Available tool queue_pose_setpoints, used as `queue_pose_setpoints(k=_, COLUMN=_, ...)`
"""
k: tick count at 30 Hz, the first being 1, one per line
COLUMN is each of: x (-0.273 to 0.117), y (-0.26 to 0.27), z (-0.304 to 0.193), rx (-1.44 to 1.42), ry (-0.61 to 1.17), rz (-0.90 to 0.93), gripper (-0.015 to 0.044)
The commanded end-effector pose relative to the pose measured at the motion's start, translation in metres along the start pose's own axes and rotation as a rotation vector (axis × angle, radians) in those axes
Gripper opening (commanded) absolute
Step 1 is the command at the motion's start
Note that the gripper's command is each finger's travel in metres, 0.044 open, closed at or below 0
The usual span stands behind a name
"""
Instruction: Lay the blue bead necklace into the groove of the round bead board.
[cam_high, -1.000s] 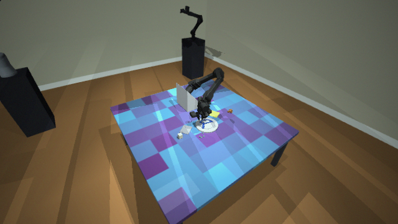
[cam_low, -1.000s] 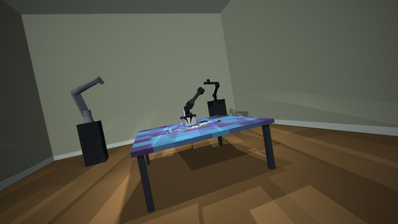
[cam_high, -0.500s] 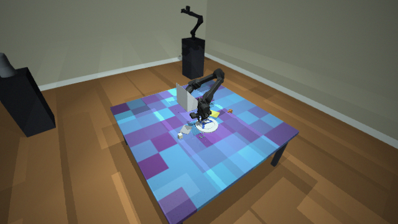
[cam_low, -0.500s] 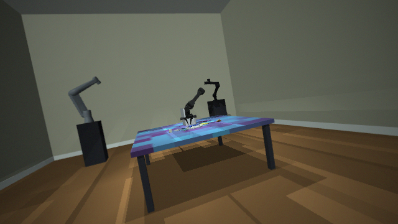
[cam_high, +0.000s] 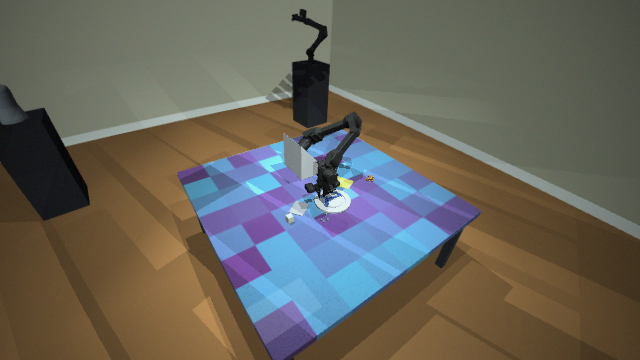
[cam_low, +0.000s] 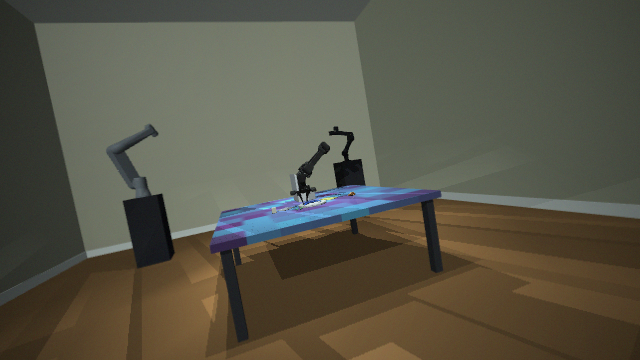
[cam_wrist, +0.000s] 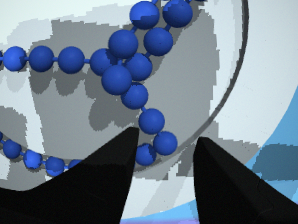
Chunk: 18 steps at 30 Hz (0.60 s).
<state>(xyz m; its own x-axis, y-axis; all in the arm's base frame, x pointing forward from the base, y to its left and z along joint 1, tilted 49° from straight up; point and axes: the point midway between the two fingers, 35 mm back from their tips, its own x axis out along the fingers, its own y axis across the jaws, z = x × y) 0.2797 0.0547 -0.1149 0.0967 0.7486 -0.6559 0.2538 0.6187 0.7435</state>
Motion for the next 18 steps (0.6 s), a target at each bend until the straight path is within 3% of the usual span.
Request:
queue_pose_setpoints(k=1, x=-0.0005, y=0.0002, z=0.0003, rx=-0.001, ry=-0.001, rz=0.0, gripper=0.0061)
queue_pose_setpoints(k=10, x=-0.0005, y=0.0002, z=0.0003, rx=-0.001, ry=-0.001, rz=0.0, gripper=0.0001)
queue_pose_setpoints(k=18, x=-0.0005, y=0.0002, z=0.0003, rx=-0.001, ry=-0.001, rz=0.0, gripper=0.0)
